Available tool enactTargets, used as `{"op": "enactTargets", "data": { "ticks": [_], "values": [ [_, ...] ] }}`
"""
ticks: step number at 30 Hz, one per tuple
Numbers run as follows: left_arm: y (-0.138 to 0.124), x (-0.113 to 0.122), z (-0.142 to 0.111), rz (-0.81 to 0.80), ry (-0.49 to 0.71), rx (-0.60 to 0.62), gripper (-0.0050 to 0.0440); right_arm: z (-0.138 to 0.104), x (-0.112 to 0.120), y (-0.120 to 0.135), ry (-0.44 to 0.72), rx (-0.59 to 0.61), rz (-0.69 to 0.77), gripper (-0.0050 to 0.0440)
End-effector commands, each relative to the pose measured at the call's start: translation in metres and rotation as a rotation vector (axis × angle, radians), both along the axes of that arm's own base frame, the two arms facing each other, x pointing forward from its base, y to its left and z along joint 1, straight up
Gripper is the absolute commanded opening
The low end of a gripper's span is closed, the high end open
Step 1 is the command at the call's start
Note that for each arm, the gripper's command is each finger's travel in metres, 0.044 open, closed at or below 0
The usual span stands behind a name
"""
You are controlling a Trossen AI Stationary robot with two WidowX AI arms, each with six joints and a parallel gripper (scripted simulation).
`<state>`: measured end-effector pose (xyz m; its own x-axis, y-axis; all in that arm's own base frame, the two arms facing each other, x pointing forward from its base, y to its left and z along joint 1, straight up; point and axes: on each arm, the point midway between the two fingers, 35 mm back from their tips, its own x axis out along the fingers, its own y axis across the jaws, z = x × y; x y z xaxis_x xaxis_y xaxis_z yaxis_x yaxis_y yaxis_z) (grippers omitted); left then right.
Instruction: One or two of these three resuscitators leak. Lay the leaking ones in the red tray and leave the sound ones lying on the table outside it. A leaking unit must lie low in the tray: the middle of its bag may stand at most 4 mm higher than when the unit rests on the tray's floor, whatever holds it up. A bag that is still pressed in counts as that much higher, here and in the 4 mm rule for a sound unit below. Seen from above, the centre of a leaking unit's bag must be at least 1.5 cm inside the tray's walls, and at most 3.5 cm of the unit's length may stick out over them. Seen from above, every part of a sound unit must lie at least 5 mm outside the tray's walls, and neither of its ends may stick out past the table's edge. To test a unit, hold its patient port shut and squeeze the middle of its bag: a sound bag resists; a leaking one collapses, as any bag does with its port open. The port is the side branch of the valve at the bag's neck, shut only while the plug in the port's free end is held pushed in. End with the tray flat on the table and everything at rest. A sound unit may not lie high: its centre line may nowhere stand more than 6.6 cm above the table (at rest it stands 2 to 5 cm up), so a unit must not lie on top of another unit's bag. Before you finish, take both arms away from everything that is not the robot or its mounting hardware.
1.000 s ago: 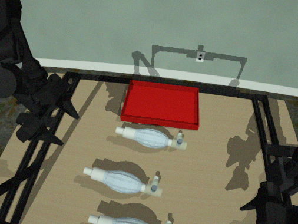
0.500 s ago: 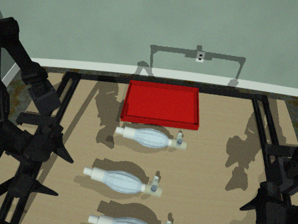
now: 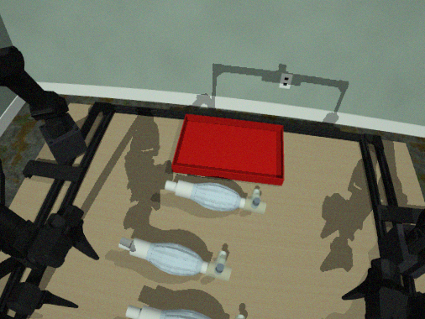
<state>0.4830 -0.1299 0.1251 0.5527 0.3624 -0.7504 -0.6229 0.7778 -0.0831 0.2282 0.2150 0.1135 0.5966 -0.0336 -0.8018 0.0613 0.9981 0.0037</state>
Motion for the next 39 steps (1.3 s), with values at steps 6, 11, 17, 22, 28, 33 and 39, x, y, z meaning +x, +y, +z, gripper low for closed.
{"op": "enactTargets", "data": {
  "ticks": [6,11,17,22,28,33,39],
  "values": [
    [-0.013,0.011,-0.011,0.006,-0.002,0.006,0.044,0.0,0.0,0.0,0.0,0.002,0.0,0.044],
    [0.042,0.018,-0.023,0.011,0.049,0.002,0.044,0.001,0.0,0.001,0.0,0.003,0.001,0.0409],
    [0.121,0.023,-0.039,0.019,0.095,-0.008,0.044,0.001,0.0,0.001,0.0,0.003,0.001,0.0409],
    [0.134,0.022,-0.041,0.019,0.101,-0.009,0.044,0.001,0.0,0.001,0.0,0.003,0.001,0.0409],
    [0.191,0.018,-0.053,0.042,0.127,-0.012,0.044,0.001,0.0,0.0,-0.001,0.003,0.0,0.0409],
    [0.253,0.001,-0.063,0.033,0.14,-0.019,0.044,0.001,0.0,0.0,-0.001,0.003,0.0,0.0409],
    [0.277,-0.008,-0.066,0.029,0.143,-0.019,0.044,0.001,0.0,0.0,-0.001,0.003,0.0,0.0409]
  ]
}}
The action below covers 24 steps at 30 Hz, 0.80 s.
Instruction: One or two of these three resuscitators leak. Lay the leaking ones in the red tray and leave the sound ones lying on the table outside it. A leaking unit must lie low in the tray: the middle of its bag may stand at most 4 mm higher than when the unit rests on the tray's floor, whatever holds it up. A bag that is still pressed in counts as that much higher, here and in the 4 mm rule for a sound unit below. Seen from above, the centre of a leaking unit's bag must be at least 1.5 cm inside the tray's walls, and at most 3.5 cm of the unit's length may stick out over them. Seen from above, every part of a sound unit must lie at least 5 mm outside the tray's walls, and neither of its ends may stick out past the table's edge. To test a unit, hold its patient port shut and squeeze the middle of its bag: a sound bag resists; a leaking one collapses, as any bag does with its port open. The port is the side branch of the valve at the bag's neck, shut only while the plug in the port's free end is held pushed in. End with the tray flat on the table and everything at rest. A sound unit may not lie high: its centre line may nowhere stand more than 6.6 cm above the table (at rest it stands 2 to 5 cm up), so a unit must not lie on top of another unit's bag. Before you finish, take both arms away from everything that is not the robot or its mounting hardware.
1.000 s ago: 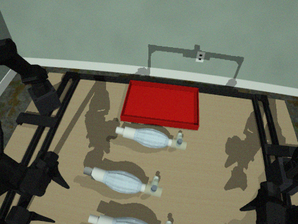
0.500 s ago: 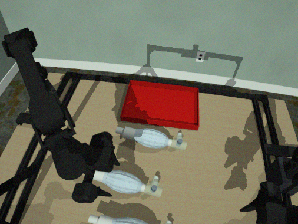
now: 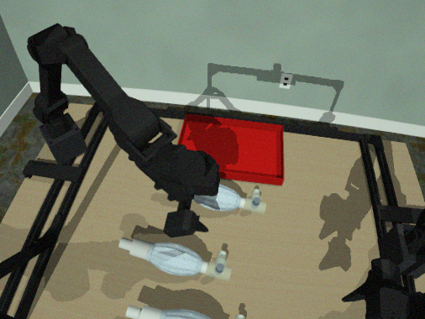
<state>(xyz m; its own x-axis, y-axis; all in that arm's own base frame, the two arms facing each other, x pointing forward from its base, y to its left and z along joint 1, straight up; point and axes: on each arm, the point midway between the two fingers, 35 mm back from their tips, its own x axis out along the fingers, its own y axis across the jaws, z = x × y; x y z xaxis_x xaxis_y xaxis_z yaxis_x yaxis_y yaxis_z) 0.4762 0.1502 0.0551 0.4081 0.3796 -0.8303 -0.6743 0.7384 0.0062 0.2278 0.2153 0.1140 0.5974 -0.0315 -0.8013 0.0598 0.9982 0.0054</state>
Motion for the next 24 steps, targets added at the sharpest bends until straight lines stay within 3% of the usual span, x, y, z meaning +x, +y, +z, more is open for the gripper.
{"op": "enactTargets", "data": {
  "ticks": [1,2,13,19,24],
  "values": [
    [-0.003,-0.001,0.004,-0.03,-0.012,-0.006,0.044,0.0,0.0,0.0,0.0,0.002,-0.002,0.0409],
    [-0.003,-0.001,0.004,-0.03,-0.012,-0.006,0.044,0.0,0.0,0.0,0.0,0.002,-0.002,0.0409],
    [0.092,-0.054,-0.009,-0.053,-0.02,0.008,0.044,0.0,0.0,0.0,0.001,0.002,-0.001,0.0409],
    [0.092,-0.054,-0.009,-0.053,-0.02,0.008,0.044,0.0,0.0,0.0,0.001,0.002,-0.001,0.0409],
    [0.094,-0.053,-0.012,-0.034,-0.012,0.007,0.044,-0.02,0.047,-0.03,0.071,-0.008,-0.019,0.0409]
  ]
}}
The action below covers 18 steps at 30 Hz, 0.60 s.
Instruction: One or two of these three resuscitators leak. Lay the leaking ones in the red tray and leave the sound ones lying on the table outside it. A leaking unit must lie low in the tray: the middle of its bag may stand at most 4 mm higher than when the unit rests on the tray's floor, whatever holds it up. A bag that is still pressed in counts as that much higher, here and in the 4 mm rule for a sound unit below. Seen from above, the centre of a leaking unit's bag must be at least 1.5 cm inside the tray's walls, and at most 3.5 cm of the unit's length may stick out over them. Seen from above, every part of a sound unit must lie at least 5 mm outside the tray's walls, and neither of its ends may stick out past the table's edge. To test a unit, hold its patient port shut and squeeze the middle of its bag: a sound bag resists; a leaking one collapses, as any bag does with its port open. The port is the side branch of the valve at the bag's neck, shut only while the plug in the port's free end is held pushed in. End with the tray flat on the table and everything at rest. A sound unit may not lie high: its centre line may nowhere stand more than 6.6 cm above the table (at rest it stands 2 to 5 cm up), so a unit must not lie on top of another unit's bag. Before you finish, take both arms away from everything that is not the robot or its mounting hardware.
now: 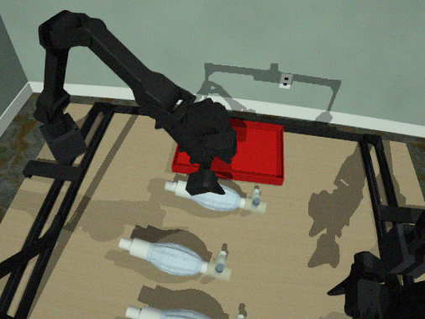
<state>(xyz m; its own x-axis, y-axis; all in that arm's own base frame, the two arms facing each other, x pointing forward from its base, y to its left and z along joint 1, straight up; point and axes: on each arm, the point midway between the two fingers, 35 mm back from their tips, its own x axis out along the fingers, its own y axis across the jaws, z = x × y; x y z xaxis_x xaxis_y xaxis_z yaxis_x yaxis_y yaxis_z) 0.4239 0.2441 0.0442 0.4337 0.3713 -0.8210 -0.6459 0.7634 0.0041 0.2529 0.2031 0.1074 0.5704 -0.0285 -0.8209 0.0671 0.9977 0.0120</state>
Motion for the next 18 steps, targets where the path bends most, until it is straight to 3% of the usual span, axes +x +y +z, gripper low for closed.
{"op": "enactTargets", "data": {
  "ticks": [1,6,12,18],
  "values": [
    [0.0,-0.001,-0.001,0.004,0.001,-0.002,0.044,-0.017,0.031,-0.026,0.049,-0.015,-0.013,0.0409],
    [0.0,-0.001,-0.001,0.004,0.001,-0.002,0.044,-0.034,0.073,-0.07,0.087,-0.002,-0.018,0.0409],
    [0.0,-0.001,-0.001,0.004,0.001,-0.002,0.044,-0.034,0.073,-0.07,0.087,-0.002,-0.018,0.0409],
    [0.0,-0.001,0.0,0.001,0.0,-0.002,0.044,-0.046,0.11,-0.128,0.086,0.017,-0.023,0.0409]
  ]
}}
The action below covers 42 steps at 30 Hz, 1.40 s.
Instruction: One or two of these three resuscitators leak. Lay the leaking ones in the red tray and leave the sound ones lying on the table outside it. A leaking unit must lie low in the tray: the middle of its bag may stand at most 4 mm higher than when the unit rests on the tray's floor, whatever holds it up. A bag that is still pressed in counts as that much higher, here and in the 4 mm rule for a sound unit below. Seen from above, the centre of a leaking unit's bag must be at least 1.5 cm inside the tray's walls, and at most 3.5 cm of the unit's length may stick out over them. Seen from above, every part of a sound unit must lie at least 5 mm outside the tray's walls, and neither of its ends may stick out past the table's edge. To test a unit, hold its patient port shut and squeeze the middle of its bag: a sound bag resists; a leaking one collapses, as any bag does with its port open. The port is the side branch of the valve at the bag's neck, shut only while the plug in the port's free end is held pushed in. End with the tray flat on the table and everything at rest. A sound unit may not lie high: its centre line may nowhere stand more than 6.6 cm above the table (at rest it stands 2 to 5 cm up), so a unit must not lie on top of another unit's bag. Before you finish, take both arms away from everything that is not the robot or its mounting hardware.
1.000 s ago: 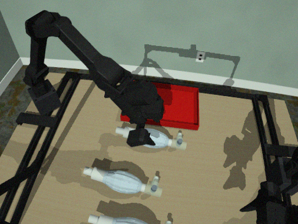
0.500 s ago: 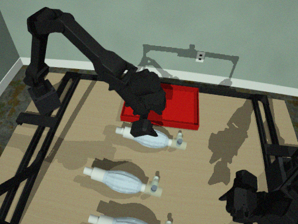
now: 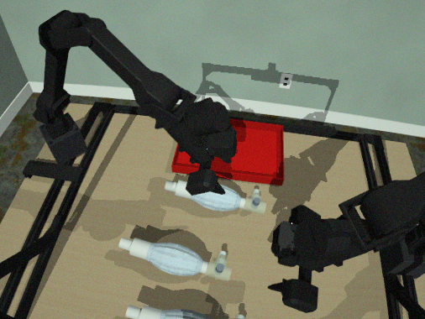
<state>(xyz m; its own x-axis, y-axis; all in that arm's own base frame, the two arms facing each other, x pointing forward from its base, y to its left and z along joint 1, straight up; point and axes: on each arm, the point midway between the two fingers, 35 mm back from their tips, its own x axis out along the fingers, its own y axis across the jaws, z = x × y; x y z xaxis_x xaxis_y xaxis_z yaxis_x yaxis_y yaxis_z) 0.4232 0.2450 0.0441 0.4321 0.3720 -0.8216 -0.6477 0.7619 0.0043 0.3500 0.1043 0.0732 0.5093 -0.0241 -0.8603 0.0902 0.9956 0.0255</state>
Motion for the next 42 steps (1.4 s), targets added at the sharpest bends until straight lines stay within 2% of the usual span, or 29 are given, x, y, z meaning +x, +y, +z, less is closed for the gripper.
{"op": "enactTargets", "data": {
  "ticks": [1,5,11,16,22,42],
  "values": [
    [-0.001,0.0,0.0,-0.001,-0.001,-0.002,0.044,-0.014,0.018,-0.04,0.012,0.0,0.001,0.0409],
    [-0.001,0.0,0.0,-0.001,-0.001,-0.002,0.044,-0.025,0.034,-0.088,-0.005,0.007,0.008,0.0409],
    [-0.001,0.0,0.0,-0.001,-0.001,-0.002,0.044,-0.025,0.034,-0.088,-0.005,0.007,0.008,0.0409],
    [-0.001,0.0,-0.001,-0.001,0.002,-0.002,0.044,-0.032,0.045,-0.146,-0.047,0.001,0.01,0.0409],
    [-0.001,0.0,-0.001,-0.001,0.002,-0.002,0.044,-0.046,0.04,-0.223,-0.105,-0.026,0.027,0.0409],
    [-0.004,-0.001,0.002,-0.017,-0.005,-0.001,0.044,-0.046,0.04,-0.227,-0.112,-0.031,0.007,0.0409]
  ]
}}
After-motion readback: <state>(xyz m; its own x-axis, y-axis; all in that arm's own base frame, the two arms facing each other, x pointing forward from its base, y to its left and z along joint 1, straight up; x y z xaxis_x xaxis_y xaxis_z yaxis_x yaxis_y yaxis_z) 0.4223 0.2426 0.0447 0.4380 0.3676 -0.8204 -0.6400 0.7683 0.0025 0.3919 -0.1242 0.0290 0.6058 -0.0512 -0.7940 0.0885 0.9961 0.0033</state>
